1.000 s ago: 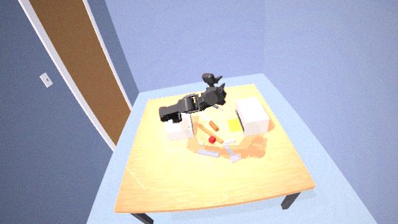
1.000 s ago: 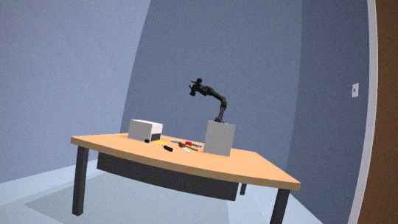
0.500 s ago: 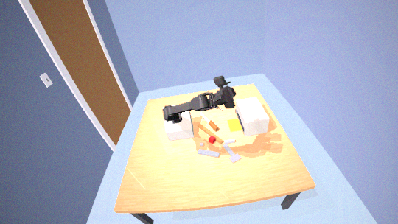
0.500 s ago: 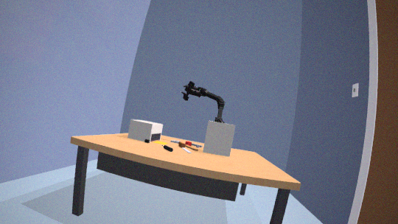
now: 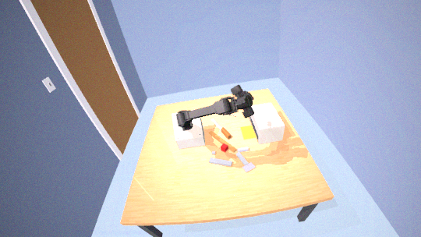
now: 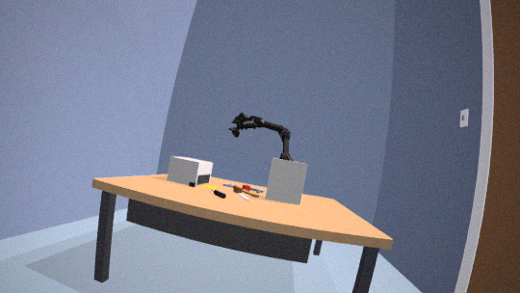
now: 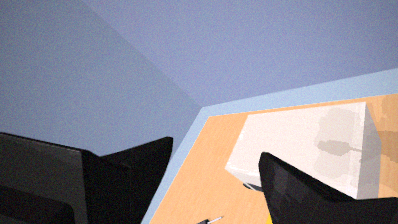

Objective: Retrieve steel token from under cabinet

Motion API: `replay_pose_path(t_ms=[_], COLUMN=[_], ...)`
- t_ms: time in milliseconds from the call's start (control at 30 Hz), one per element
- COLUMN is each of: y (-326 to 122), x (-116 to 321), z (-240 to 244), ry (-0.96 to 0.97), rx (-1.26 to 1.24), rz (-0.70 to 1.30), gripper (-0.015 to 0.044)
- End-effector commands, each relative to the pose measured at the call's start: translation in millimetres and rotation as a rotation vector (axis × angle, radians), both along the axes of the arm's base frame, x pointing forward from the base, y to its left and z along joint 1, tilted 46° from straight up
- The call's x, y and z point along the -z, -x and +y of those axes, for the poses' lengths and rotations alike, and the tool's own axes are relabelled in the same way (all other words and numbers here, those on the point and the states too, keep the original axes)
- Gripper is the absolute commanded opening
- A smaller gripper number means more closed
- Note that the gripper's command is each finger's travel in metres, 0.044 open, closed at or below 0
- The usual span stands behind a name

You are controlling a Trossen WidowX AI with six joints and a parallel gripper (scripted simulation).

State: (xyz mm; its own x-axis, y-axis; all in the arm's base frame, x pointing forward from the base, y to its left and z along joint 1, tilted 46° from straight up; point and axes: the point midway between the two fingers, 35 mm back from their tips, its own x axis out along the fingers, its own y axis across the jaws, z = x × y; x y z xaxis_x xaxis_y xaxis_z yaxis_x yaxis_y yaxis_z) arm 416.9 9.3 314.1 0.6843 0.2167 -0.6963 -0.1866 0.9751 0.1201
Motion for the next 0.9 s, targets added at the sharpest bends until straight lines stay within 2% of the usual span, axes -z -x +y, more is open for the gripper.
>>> replay_pose_path(t_ms=[0, 867], y=[-4.9, 4.8], x=[27.9, 171.0], z=[-5.4, -38.0], ry=[0.099, 0.674], rx=[-0.032, -0.369], rz=[0.045, 0.357], gripper=[0.0270, 0.0270])
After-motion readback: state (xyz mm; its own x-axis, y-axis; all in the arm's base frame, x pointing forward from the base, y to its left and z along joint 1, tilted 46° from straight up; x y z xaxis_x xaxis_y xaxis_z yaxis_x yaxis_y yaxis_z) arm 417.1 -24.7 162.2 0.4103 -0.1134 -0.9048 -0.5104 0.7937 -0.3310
